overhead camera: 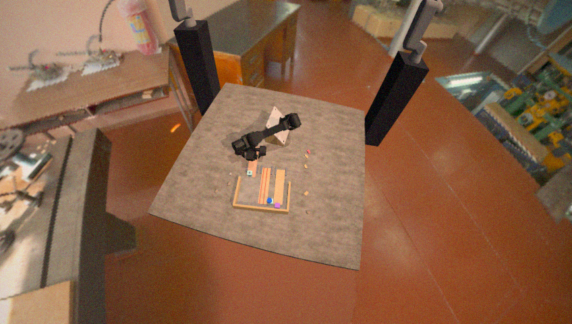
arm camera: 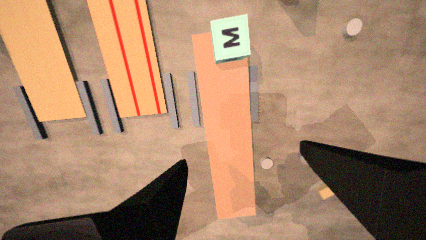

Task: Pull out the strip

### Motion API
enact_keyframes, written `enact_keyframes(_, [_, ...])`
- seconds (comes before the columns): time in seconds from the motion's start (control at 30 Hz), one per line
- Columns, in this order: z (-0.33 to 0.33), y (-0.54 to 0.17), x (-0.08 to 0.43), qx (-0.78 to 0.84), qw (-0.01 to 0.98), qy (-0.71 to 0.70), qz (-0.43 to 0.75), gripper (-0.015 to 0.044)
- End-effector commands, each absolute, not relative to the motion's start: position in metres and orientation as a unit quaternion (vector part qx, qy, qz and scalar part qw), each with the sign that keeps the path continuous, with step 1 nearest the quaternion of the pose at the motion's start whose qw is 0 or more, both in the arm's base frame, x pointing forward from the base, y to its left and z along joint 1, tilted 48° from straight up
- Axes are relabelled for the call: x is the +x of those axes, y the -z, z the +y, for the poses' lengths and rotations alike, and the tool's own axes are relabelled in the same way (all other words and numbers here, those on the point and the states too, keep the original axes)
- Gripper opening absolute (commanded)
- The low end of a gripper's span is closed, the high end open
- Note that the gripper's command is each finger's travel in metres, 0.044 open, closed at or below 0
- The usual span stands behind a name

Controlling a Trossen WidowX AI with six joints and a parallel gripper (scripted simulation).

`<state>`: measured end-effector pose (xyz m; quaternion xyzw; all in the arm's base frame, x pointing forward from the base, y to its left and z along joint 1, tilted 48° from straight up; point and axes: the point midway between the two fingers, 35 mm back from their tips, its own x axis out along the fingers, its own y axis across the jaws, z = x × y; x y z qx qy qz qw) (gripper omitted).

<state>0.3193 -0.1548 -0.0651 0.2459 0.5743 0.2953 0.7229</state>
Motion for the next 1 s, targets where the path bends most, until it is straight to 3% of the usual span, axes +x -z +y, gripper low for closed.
enact_keyframes(0.0, [-0.155, 0.064, 0.334, 0.252, 0.718, -0.297, 0.576, 0.0440])
enact_keyframes(0.63, [-0.159, 0.051, 0.409, 0.252, 0.720, -0.297, 0.575, 0.0440])
enact_keyframes(0.87, [-0.153, 0.057, 0.411, 0.252, 0.720, -0.297, 0.575, 0.0256])
enact_keyframes(0.97, [-0.149, 0.061, 0.412, 0.252, 0.720, -0.297, 0.575, 0.0250])
